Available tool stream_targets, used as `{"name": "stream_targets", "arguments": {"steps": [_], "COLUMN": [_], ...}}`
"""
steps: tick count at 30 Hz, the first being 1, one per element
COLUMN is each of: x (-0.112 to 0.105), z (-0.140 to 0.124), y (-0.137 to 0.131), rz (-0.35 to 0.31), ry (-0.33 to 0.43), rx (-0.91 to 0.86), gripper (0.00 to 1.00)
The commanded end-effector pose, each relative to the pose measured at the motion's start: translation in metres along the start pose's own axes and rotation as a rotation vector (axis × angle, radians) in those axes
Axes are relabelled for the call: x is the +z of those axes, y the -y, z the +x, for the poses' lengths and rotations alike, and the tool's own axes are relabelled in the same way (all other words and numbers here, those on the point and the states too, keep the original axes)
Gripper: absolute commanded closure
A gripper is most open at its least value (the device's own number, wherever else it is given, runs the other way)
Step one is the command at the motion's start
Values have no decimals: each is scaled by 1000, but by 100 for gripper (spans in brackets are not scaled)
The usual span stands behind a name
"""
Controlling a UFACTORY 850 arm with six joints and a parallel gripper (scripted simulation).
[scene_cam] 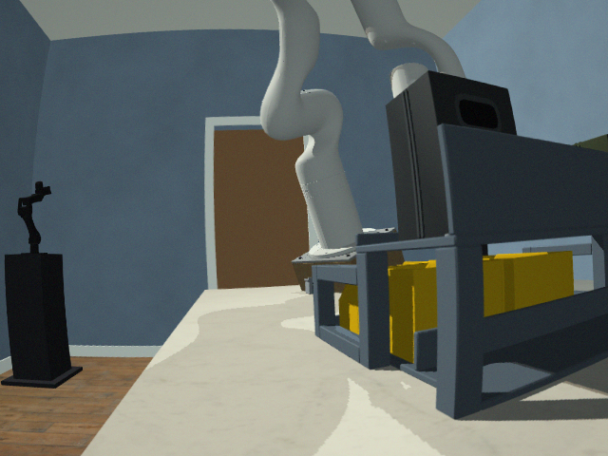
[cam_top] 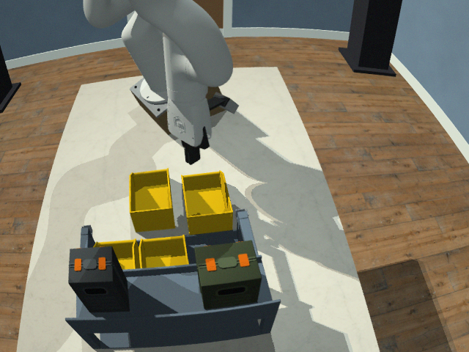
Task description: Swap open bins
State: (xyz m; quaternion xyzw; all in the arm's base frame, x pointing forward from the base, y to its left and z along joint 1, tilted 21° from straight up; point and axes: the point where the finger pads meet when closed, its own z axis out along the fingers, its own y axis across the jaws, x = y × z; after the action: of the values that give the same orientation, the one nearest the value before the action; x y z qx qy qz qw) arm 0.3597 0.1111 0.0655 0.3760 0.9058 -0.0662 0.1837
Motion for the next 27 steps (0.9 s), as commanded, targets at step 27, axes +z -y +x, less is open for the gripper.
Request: {"name": "stream_targets", "arguments": {"steps": [27], "x": [-26], "z": [-49], "y": [-22], "rz": [57], "ry": [-70], "rx": [-950], "gripper": [74]}}
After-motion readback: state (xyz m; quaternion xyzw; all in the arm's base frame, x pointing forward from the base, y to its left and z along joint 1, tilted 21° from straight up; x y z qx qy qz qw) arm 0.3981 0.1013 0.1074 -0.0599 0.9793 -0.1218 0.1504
